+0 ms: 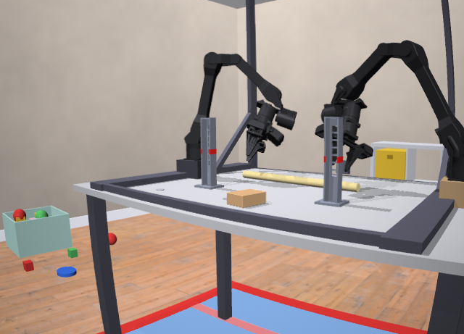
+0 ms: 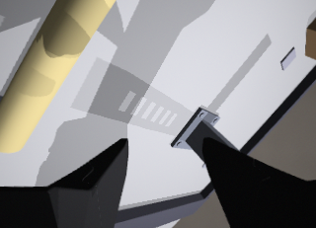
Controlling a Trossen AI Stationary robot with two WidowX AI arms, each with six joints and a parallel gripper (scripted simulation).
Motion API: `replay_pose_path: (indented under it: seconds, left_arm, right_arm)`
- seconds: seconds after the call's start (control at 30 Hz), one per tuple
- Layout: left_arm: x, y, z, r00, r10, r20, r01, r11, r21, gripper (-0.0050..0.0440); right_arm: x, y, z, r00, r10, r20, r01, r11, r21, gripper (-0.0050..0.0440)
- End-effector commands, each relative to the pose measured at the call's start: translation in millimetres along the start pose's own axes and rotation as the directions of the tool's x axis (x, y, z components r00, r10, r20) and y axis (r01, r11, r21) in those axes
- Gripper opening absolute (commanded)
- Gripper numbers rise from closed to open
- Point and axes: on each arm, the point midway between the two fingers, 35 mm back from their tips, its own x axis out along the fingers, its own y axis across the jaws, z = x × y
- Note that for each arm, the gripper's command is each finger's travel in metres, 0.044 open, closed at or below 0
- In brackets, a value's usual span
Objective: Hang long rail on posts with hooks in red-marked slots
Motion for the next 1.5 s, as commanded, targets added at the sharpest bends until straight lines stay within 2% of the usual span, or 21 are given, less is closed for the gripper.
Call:
replay_pose_path:
  seconds: [0.0,0.1,0.2,0.27,0.4,0.5,0.63,0.77,1.33,1.43,1.47]
  left_arm:
    - [-6,1,23,0.993,-0.065,0.099,0.082,0.981,-0.177,0.0225]
    - [-9,-2,40,0.978,-0.122,0.167,0.167,0.942,-0.292,0.0225]
    - [-10,-15,52,0.970,-0.158,0.185,0.215,0.911,-0.351,0.0225]
    - [-10,-15,52,0.970,-0.158,0.185,0.215,0.911,-0.351,0.0225]
    - [-8,-28,60,0.965,-0.188,0.183,0.248,0.881,-0.402,0.0225]
    - [-7,-30,61,0.964,-0.193,0.181,0.252,0.877,-0.409,0.0225]
    - [-12,-25,60,0.964,-0.185,0.193,0.251,0.874,-0.416,0.0225]
    - [3,-29,60,0.967,-0.192,0.168,0.245,0.880,-0.407,0.0225]
    - [28,-35,61,0.968,-0.194,0.160,0.243,0.882,-0.404,0.0225]
    - [21,-31,64,0.966,-0.186,0.182,0.247,0.879,-0.408,0.0225]
    - [26,-34,63,0.967,-0.190,0.171,0.245,0.881,-0.405,0.0225]
  right_arm:
    - [-12,12,21,0.992,0.074,0.106,-0.094,0.976,0.198,0.0225]
    - [-19,24,36,0.974,0.147,0.175,-0.199,0.922,0.333,0.0225]
    - [-10,36,39,0.964,0.208,0.168,-0.262,0.860,0.438,0.0225]
    - [-10,36,39,0.964,0.208,0.168,-0.262,0.860,0.438,0.0225]
    - [-5,43,45,0.948,0.267,0.176,-0.319,0.772,0.550,0.0225]
    - [-3,46,47,0.942,0.285,0.176,-0.333,0.742,0.581,0.0225]
    - [-4,47,47,0.942,0.285,0.178,-0.334,0.742,0.580,0.0225]
    - [3,48,48,0.943,0.282,0.176,-0.331,0.744,0.580,0.0225]
    - [25,54,52,0.944,0.280,0.175,-0.329,0.748,0.577,0.0225]
    - [27,55,52,0.944,0.280,0.176,-0.329,0.748,0.576,0.0225]
    - [28,55,52,0.944,0.280,0.175,-0.329,0.748,0.576,0.0225]
